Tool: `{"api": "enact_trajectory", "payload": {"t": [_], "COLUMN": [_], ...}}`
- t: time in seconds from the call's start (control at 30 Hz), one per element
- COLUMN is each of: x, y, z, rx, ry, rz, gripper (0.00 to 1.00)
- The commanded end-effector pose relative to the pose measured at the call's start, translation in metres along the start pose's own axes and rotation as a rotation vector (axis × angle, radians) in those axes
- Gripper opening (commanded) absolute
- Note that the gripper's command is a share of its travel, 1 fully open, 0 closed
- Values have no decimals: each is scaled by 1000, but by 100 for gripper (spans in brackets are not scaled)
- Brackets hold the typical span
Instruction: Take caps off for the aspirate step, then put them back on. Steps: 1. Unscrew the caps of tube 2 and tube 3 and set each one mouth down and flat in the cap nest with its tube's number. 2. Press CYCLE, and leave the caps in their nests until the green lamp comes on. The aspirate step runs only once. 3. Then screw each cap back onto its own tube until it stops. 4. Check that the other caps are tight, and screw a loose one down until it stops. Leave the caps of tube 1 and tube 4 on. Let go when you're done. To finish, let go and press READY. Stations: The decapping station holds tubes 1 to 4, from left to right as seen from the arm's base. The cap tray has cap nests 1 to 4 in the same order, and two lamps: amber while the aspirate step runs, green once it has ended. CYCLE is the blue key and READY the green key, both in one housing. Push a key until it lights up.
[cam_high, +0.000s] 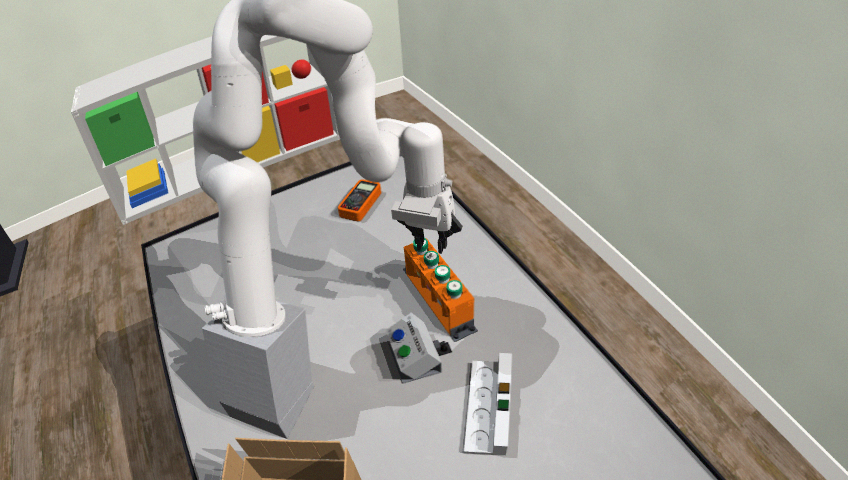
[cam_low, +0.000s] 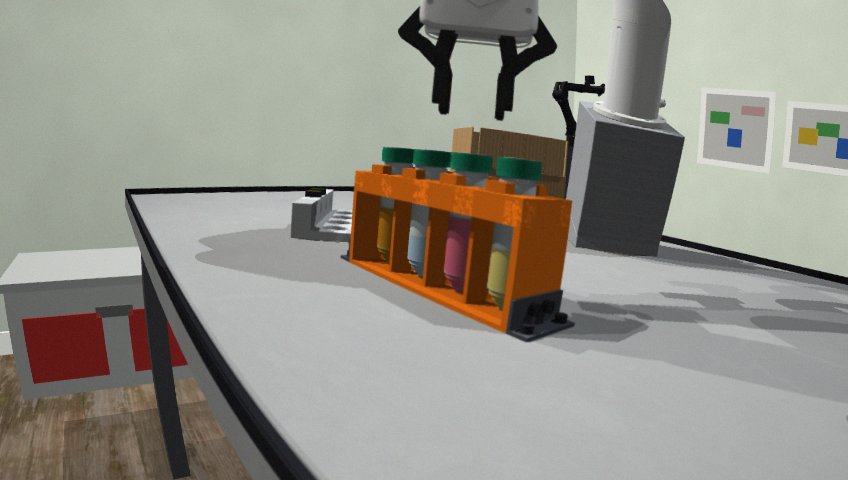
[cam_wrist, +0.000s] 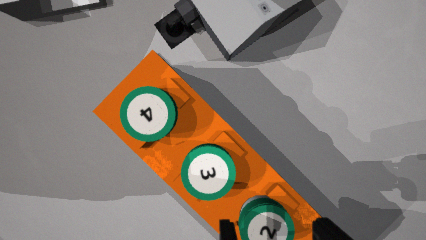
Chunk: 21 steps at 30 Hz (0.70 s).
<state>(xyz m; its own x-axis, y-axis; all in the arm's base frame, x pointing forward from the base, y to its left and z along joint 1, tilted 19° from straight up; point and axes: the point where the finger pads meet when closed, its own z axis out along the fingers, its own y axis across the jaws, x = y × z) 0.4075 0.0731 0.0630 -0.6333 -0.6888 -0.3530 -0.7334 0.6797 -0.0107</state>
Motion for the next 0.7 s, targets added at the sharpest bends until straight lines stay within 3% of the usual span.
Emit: {"api": "enact_trajectory", "payload": {"t": [0.0,0.13,0.53,0.67], "x": [-8,-8,-7,-7], "y": [3,3,3,3], "z": [-1,-1,35,35], "rx": [-3,-3,-3,-3], "ry": [34,34,35,34], "rz": [9,9,10,10], "gripper": [46,46,46,46]}}
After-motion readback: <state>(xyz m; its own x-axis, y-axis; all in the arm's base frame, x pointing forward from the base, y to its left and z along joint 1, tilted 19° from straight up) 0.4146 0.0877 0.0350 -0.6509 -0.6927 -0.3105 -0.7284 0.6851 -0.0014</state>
